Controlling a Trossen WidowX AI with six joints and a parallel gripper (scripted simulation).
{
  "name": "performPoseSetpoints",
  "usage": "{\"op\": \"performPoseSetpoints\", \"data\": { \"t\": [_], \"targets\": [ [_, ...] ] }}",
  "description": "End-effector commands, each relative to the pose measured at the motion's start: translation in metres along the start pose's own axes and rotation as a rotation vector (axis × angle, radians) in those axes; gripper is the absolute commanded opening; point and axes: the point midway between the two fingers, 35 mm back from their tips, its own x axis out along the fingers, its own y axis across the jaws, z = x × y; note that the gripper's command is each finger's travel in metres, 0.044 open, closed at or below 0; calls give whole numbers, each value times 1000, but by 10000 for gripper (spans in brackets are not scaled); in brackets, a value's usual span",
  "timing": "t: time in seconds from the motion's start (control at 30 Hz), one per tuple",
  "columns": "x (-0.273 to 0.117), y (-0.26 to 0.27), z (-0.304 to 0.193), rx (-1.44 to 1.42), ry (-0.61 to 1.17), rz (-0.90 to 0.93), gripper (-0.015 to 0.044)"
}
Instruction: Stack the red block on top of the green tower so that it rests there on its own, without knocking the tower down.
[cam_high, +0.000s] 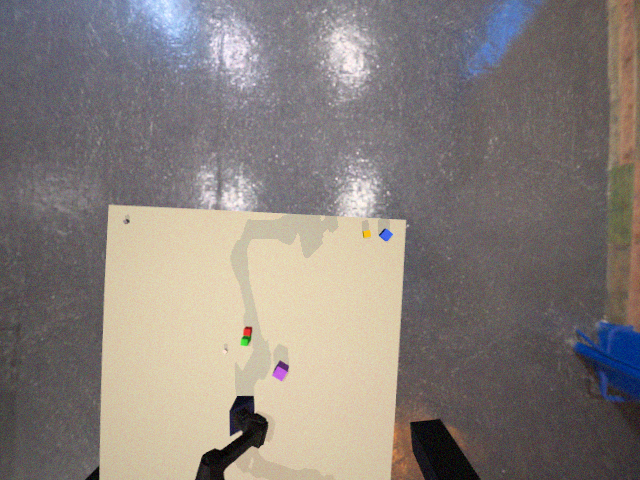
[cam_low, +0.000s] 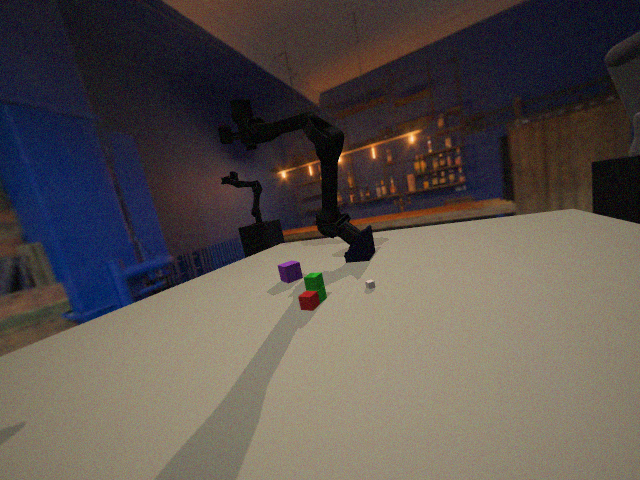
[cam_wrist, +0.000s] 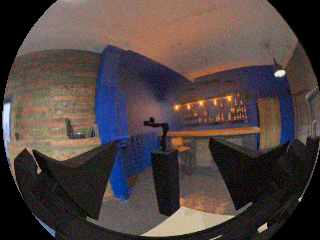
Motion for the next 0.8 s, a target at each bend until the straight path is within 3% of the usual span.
{"op": "performPoseSetpoints", "data": {
  "t": [0.0,0.37,0.77],
  "targets": [
    [17,12,-46,7,151,48,440],
    [18,62,-170,8,550,192,440],
    [-44,130,-269,-5,912,389,440]
  ]
}}
